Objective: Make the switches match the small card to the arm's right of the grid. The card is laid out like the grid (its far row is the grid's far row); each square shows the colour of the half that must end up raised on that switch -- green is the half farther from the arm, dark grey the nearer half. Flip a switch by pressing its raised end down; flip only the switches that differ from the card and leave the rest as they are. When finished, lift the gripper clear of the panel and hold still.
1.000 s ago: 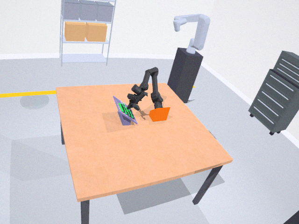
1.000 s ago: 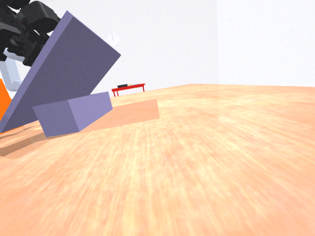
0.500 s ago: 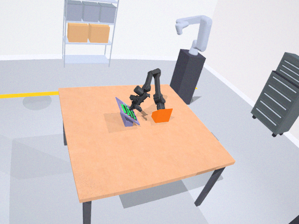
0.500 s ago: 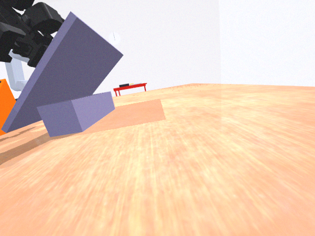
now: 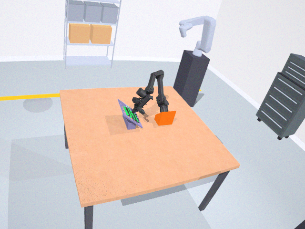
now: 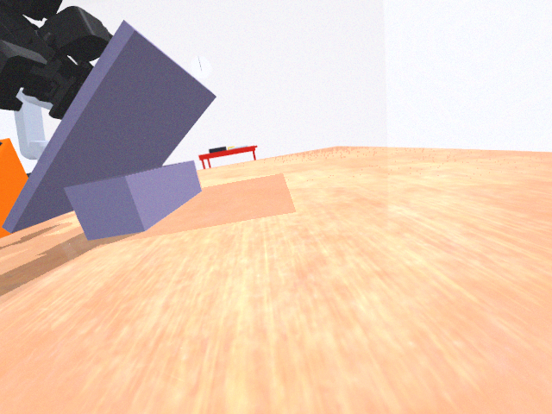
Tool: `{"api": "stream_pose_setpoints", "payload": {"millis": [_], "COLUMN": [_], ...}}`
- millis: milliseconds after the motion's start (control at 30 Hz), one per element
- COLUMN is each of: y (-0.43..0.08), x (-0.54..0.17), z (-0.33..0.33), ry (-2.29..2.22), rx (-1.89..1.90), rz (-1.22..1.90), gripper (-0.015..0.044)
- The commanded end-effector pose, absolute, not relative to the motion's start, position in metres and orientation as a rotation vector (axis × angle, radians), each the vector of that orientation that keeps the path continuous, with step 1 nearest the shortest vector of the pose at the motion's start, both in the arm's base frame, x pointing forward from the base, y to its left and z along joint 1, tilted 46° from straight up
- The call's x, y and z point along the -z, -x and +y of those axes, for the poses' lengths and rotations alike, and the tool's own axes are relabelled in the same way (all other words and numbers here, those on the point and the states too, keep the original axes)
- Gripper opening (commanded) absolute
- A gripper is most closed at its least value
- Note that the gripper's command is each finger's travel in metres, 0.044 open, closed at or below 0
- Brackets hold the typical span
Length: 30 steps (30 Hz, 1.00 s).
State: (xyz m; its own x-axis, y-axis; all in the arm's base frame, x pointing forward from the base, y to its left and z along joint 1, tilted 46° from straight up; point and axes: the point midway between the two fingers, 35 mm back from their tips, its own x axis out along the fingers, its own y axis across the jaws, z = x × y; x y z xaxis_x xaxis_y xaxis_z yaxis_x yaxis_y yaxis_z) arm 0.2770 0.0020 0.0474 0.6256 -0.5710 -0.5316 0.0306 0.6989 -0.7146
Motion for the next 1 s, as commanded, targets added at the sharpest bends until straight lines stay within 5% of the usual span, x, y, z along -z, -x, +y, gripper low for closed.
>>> {"api": "stream_pose_setpoints", "payload": {"millis": [0, 200, 967], "y": [-0.268, -0.235, -0.239], "x": [-0.054, -0.080, -0.066], "z": [0.013, 0.038, 0.068], "ry": [0.721, 0.733, 0.731], "rx": [0.378, 0.367, 0.367], "rz": [0.832, 0.811, 0.811], "gripper": [0.0000, 0.0000, 0.0000]}}
